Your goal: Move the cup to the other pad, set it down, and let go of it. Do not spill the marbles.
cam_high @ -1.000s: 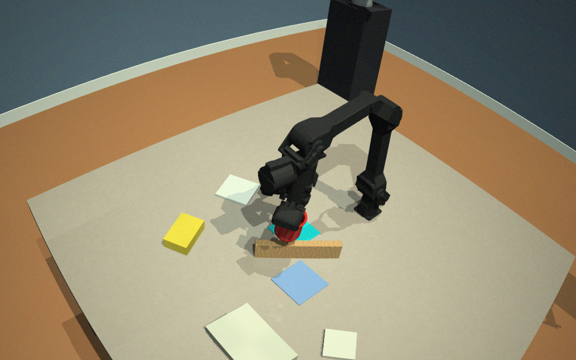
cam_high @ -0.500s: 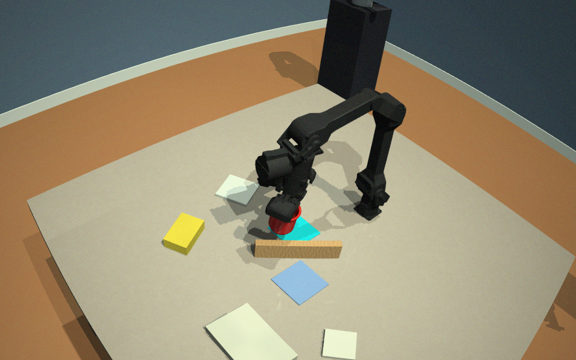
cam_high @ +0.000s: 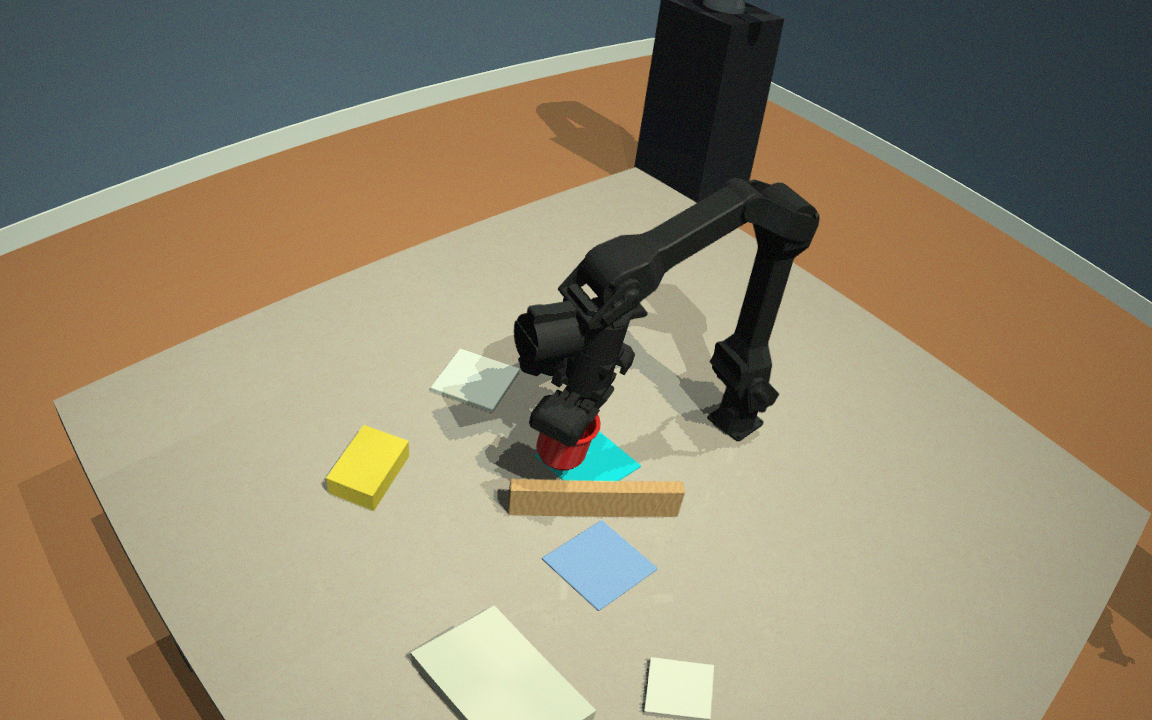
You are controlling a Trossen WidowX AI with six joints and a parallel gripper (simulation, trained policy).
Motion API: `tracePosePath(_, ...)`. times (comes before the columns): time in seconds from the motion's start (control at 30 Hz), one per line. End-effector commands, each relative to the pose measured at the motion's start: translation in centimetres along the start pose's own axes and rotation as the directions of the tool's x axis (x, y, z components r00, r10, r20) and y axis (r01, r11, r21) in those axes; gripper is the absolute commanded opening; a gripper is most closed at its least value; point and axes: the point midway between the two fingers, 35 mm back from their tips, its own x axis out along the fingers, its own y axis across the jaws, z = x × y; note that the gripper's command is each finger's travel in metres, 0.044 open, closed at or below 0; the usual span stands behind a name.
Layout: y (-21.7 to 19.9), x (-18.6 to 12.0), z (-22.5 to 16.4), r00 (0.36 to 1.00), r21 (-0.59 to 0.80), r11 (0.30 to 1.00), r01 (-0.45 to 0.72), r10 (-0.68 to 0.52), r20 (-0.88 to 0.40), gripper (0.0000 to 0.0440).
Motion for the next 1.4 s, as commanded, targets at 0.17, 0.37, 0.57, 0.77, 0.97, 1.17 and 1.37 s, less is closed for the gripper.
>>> tracePosePath(0.17,-1.5,1.9,-0.4,1.0,0.025,1.0,-0.001,0.0,0.006,0.0)
tracePosePath(0.37,-2.6,3.3,-1.1,1.0,0.042,0.999,0.007,-0.007,0.0,0.0004)
tracePosePath(0.57,-3.8,4.3,-1.8,1.0,0.063,0.998,0.023,-0.023,-0.007,0.0017)
tracePosePath(0.77,-4.2,4.6,-1.6,1.0,0.084,0.996,0.005,-0.006,0.011,0.0064)
tracePosePath(0.97,-3.9,4.0,-1.0,0.998,0.108,0.993,-0.055,0.051,0.043,0.0165)
tracePosePath(1.17,-3.9,3.4,-1.1,0.993,0.107,0.989,-0.104,0.098,0.06,0.0178)
tracePosePath(1.37,-4.1,2.7,-1.1,0.987,0.107,0.984,-0.146,0.138,0.079,0.0197)
